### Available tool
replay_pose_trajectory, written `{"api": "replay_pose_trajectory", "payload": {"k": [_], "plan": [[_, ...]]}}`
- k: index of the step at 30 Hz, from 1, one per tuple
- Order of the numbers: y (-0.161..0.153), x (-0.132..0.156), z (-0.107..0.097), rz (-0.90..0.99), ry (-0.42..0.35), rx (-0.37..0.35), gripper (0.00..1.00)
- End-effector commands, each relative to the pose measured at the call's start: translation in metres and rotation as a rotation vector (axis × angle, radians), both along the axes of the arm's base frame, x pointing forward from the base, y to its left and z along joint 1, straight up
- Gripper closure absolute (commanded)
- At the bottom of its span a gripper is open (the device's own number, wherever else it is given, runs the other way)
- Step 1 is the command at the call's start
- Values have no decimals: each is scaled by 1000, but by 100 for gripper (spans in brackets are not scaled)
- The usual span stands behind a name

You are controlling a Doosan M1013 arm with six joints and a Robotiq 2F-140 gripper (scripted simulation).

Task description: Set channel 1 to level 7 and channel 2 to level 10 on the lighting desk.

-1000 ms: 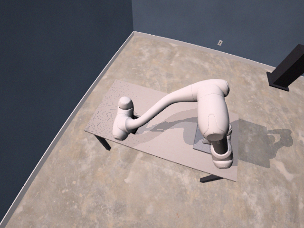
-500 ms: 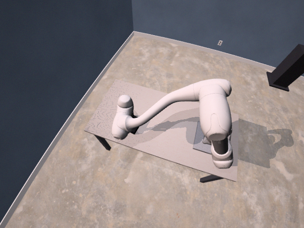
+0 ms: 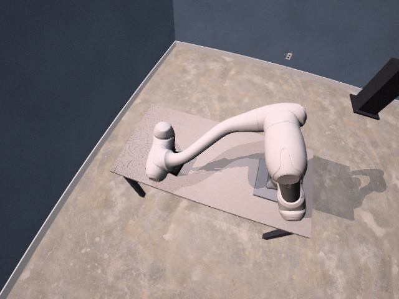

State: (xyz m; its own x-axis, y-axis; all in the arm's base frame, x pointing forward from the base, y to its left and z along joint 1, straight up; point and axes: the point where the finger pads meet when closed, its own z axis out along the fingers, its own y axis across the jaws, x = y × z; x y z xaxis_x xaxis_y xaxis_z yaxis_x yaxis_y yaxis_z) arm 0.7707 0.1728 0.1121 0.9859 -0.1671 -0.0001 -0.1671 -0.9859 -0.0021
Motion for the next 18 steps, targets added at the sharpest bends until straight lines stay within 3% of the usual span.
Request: {"api": "replay_pose_trajectory", "payload": {"k": [1, 18], "plan": [[0, 0, 0, 0, 0, 0, 90], [-19, -17, -4, 0, 0, 0, 90]]}}
